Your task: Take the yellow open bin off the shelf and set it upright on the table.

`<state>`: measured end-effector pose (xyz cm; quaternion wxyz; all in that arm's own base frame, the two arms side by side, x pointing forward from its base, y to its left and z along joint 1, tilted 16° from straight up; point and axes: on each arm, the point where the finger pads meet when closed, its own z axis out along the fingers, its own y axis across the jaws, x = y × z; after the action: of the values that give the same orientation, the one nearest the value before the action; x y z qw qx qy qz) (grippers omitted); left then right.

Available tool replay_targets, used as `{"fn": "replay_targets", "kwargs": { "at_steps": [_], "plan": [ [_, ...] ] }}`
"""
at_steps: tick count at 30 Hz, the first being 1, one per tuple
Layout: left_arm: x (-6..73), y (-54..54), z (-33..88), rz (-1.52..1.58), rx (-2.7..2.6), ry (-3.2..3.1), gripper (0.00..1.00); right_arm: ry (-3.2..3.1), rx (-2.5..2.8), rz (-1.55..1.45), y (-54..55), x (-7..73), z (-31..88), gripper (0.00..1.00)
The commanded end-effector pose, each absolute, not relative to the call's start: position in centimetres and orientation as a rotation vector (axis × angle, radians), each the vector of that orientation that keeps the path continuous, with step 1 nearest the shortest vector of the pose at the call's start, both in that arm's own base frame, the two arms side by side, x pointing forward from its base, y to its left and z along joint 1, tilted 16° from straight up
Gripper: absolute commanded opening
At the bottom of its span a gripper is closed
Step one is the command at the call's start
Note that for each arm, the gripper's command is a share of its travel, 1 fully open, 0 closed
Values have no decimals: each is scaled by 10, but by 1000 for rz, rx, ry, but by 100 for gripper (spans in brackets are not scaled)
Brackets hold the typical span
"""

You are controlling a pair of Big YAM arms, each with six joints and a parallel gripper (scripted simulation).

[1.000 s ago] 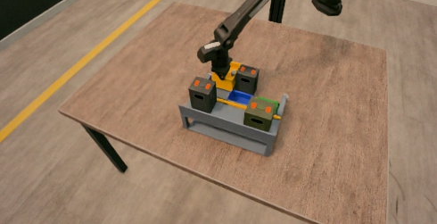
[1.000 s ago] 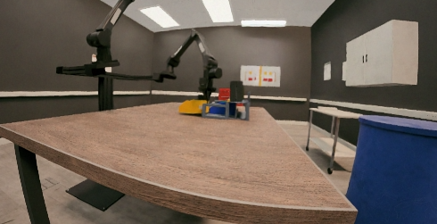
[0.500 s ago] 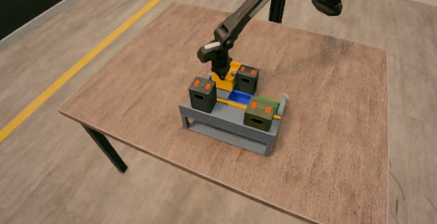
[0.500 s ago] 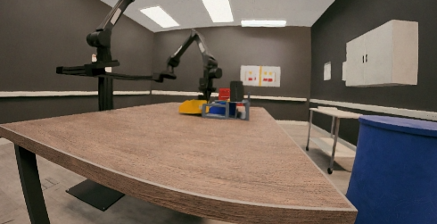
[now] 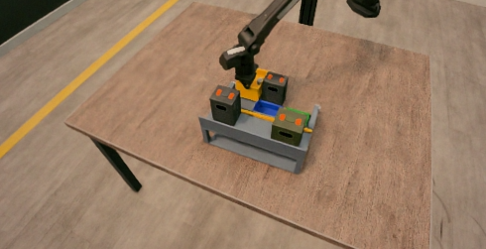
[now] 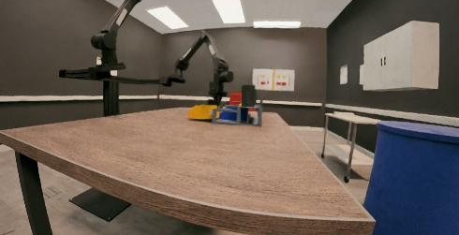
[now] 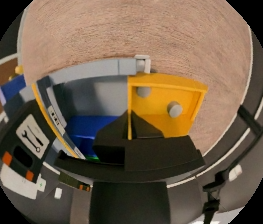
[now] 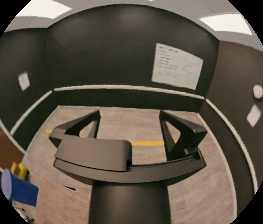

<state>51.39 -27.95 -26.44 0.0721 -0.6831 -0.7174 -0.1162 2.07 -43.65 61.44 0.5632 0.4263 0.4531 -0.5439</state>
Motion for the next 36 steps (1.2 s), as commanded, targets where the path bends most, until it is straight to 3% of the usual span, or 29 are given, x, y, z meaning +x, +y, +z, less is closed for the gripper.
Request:
{"fn": "replay_targets", "kwargs": {
  "at_steps": [1, 36],
  "plan": [
    [543, -305, -231, -369, -2106, -2208, 0, 1024, 983, -1291, -427, 17, 626, 100],
    [539, -309, -229, -368, -2108, -2202, 0, 1024, 983, -1291, -427, 17, 626, 100]
  ]
}}
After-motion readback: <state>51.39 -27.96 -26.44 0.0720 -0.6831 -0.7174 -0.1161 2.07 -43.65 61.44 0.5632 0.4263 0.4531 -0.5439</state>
